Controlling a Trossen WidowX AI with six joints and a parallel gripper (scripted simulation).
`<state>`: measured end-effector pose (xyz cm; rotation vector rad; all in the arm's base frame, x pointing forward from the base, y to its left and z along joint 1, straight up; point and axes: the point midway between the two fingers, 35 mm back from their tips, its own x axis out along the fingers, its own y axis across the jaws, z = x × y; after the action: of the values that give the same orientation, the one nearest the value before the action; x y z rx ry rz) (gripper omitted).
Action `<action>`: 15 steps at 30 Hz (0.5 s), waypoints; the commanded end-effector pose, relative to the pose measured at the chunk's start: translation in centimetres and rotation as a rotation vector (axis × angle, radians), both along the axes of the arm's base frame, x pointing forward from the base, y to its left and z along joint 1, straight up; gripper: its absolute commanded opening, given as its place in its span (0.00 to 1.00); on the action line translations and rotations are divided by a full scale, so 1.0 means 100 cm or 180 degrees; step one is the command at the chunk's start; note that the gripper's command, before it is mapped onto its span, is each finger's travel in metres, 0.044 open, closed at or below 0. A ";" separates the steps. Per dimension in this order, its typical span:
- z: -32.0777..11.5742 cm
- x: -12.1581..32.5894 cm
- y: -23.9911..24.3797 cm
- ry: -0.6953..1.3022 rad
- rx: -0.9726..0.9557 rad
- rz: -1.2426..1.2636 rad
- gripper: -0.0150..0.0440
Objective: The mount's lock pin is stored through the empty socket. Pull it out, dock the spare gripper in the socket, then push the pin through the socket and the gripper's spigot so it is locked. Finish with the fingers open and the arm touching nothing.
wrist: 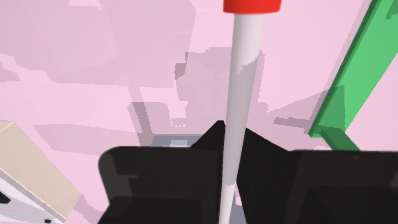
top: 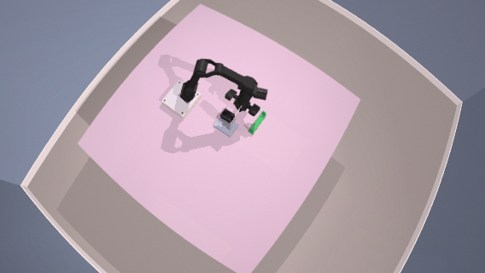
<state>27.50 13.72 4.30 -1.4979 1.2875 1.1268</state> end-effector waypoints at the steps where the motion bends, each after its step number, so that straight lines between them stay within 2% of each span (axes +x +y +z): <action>1: 0.000 0.000 -0.003 0.0000 -0.0010 0.0015 0.25; 15: -0.001 0.001 -0.011 -0.0003 -0.0008 0.0016 0.25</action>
<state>27.60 12.91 4.28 -1.4964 1.2859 1.1278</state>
